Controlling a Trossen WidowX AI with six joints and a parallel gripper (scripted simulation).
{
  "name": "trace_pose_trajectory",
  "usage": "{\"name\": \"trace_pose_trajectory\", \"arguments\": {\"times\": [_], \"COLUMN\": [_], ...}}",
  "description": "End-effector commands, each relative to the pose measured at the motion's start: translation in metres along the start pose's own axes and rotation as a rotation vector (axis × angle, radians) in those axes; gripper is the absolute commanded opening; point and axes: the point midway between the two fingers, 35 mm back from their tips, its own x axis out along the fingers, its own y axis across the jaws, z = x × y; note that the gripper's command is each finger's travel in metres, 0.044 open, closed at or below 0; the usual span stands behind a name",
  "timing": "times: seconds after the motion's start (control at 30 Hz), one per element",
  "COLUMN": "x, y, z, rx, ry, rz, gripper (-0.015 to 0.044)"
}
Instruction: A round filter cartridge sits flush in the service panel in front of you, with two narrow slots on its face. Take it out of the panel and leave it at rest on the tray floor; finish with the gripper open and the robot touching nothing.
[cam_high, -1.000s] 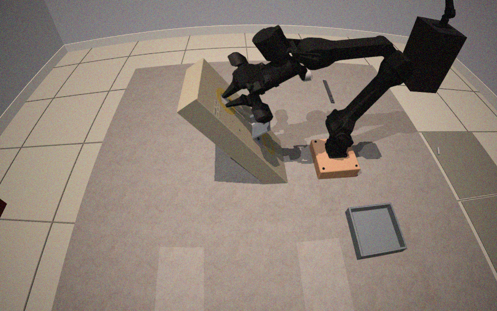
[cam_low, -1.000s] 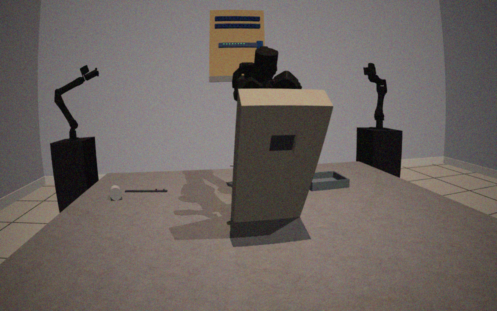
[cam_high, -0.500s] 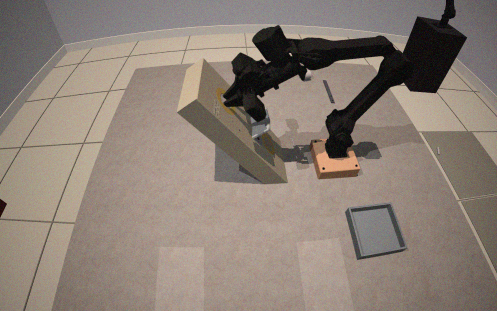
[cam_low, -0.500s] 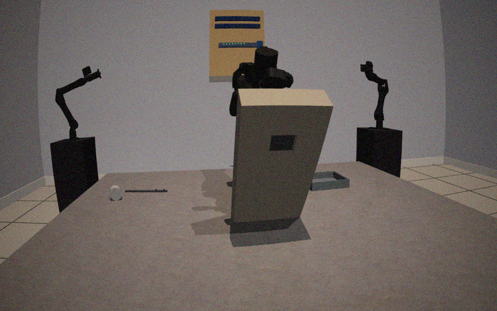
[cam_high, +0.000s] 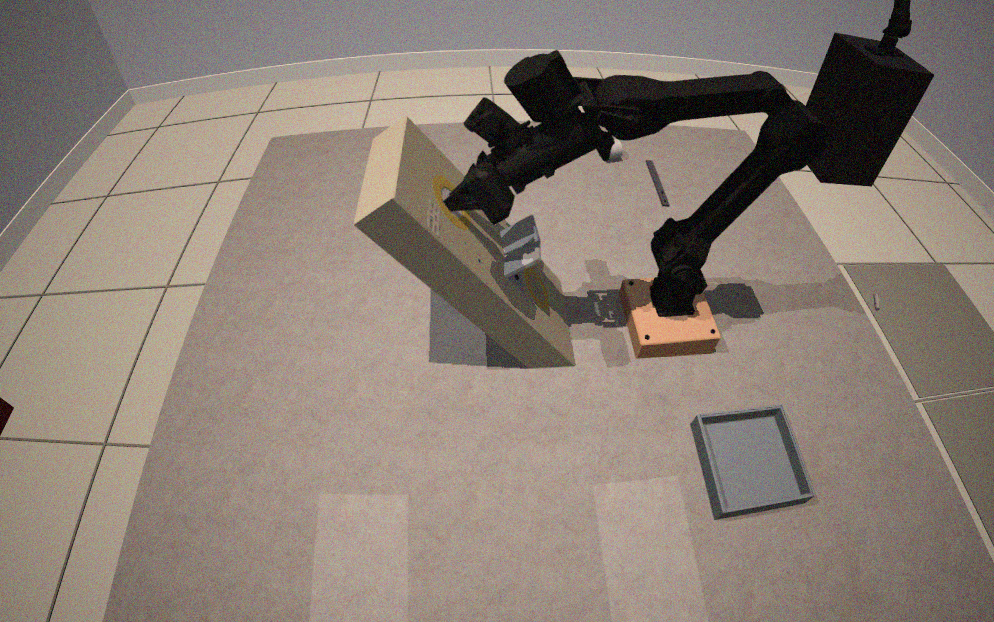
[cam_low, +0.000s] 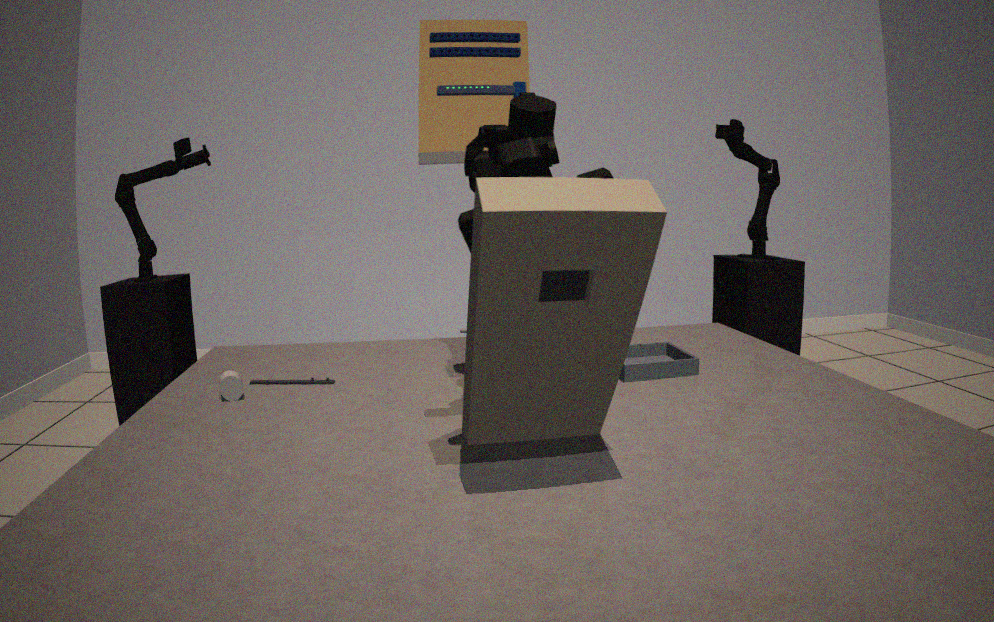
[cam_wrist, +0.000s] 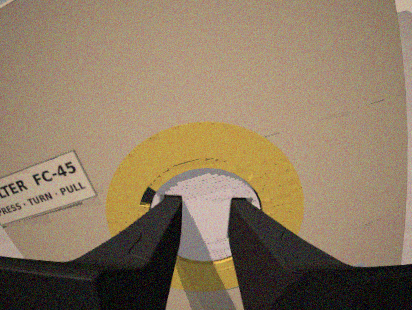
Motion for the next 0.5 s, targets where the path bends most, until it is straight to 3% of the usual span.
{"name": "trace_pose_trajectory", "arguments": {"times": [0.0,0.47], "x": [0.0079,0.0075], "y": [0.0004,0.0004], "z": [-0.0013,-0.0013], "rx": [0.168,0.553], "ry": [0.009,0.009], "rz": [0.000,-0.001], "gripper": [0.0000,0.0000]}}
